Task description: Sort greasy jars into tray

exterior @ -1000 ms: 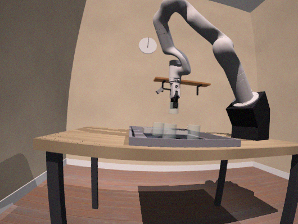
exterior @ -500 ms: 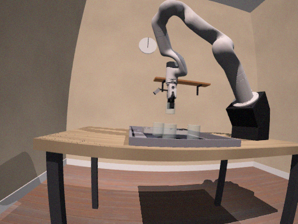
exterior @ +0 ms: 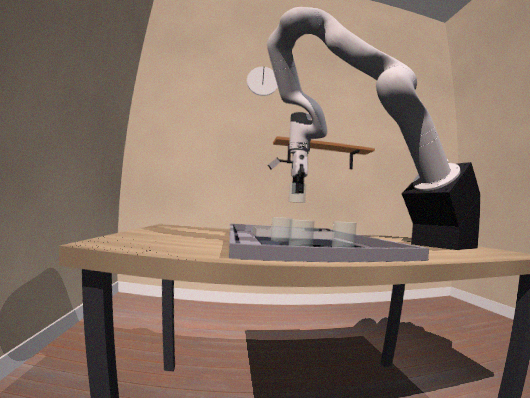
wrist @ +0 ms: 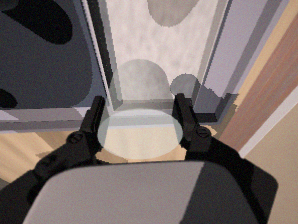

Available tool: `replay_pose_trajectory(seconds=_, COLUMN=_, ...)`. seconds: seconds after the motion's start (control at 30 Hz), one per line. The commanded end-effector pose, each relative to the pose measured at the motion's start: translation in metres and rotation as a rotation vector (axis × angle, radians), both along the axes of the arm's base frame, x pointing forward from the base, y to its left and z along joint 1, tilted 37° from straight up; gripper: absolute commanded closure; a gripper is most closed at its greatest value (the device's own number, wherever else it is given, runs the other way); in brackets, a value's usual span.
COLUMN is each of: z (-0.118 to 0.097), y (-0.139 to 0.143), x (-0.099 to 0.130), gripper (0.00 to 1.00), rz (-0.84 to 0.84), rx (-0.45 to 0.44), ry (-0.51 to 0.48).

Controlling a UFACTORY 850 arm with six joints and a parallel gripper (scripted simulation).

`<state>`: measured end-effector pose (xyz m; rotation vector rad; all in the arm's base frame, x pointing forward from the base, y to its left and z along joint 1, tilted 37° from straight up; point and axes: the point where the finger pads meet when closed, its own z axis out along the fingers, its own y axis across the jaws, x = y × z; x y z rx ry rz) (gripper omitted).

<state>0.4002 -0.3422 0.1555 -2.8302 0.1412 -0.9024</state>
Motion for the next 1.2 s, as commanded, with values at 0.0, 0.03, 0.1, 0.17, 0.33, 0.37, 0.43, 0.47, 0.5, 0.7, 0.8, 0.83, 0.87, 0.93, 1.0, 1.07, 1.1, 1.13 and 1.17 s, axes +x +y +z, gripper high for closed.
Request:
replay_pose_trajectory(seconds=0.0, z=0.0, y=-0.007, x=0.002, gripper=1.0, rz=0.0, rx=0.0, ry=0.0)
replay_pose_trajectory(seconds=0.03, z=0.0, y=-0.01, x=0.002, gripper=1.0, rz=0.0, rx=0.0, ry=0.0)
replay_pose_trajectory(seconds=0.1, z=0.0, y=-0.017, x=0.003, gripper=1.0, rz=0.0, rx=0.0, ry=0.0)
replay_pose_trajectory(seconds=0.17, z=0.0, y=-0.023, x=0.005, gripper=1.0, rz=0.0, rx=0.0, ry=0.0)
replay_pose_trajectory(seconds=0.33, z=0.0, y=-0.03, x=0.006, gripper=1.0, rz=0.0, rx=0.0, ry=0.0)
replay_pose_trajectory(seconds=0.37, z=0.0, y=-0.03, x=0.006, gripper=1.0, rz=0.0, rx=0.0, ry=0.0)
replay_pose_trajectory(seconds=0.43, z=0.0, y=-0.03, x=0.006, gripper=1.0, rz=0.0, rx=0.0, ry=0.0)
replay_pose_trajectory(seconds=0.47, z=-0.002, y=-0.029, x=0.007, gripper=1.0, rz=0.0, rx=0.0, ry=0.0)
replay_pose_trajectory(seconds=0.5, z=-0.002, y=-0.029, x=0.007, gripper=1.0, rz=0.0, rx=0.0, ry=0.0)
replay_pose_trajectory(seconds=0.7, z=-0.013, y=-0.027, x=0.015, gripper=1.0, rz=0.0, rx=0.0, ry=0.0)
replay_pose_trajectory(seconds=0.8, z=-0.019, y=-0.026, x=0.02, gripper=1.0, rz=0.0, rx=0.0, ry=0.0)
replay_pose_trajectory(seconds=0.83, z=-0.021, y=-0.026, x=0.021, gripper=1.0, rz=0.0, rx=0.0, ry=0.0)
replay_pose_trajectory(seconds=0.87, z=-0.024, y=-0.026, x=0.023, gripper=1.0, rz=0.0, rx=0.0, ry=0.0)
replay_pose_trajectory(seconds=0.93, z=-0.028, y=-0.025, x=0.026, gripper=1.0, rz=0.0, rx=0.0, ry=0.0)
replay_pose_trajectory(seconds=1.0, z=-0.032, y=-0.024, x=0.029, gripper=1.0, rz=0.0, rx=0.0, ry=0.0)
replay_pose_trajectory(seconds=1.07, z=-0.034, y=-0.024, x=0.03, gripper=1.0, rz=0.0, rx=0.0, ry=0.0)
replay_pose_trajectory(seconds=1.1, z=-0.034, y=-0.024, x=0.03, gripper=1.0, rz=0.0, rx=0.0, ry=0.0)
replay_pose_trajectory(seconds=1.13, z=-0.036, y=-0.024, x=0.032, gripper=1.0, rz=0.0, rx=0.0, ry=0.0)
replay_pose_trajectory(seconds=1.17, z=-0.038, y=-0.023, x=0.034, gripper=1.0, rz=0.0, rx=0.0, ry=0.0)
